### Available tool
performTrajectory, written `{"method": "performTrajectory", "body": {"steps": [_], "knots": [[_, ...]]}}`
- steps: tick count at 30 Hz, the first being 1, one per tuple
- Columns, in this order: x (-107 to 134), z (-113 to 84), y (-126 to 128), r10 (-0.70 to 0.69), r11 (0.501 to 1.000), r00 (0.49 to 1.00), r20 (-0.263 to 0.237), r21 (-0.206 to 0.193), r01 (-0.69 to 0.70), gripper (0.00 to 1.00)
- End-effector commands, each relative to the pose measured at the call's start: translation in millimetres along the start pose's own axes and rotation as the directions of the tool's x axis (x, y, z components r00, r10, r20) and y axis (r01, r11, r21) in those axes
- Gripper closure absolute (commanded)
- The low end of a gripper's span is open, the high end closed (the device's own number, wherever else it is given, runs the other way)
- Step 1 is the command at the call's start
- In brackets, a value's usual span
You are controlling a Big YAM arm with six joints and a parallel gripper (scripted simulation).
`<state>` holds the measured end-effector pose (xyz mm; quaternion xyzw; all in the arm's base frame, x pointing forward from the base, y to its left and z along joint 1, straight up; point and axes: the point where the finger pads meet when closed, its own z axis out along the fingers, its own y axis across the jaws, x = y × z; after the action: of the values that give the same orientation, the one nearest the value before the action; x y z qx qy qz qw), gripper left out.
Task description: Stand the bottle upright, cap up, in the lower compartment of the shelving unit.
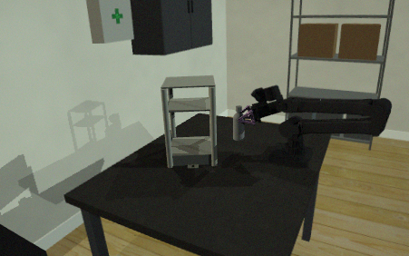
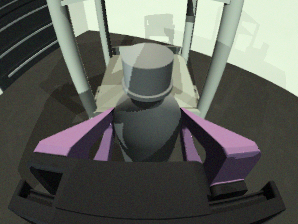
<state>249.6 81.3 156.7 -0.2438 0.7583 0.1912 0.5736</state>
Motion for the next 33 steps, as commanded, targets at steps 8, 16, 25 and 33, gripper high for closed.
{"method": "performTrajectory", "body": {"steps": [8,16,25,33], "knots": [[-41.4,-6.8,-3.8,-0.066,0.998,0.996,0.058,0.011,0.066,0.59],[-44.3,0.3,-3.5,-0.060,0.998,0.996,0.061,0.006,0.060,0.59],[-53.1,32.7,-3.3,-0.045,0.999,0.997,0.068,0.001,0.045,0.59],[-58.2,57.3,-2.5,-0.038,0.999,0.997,0.071,-0.001,0.038,0.59]]}}
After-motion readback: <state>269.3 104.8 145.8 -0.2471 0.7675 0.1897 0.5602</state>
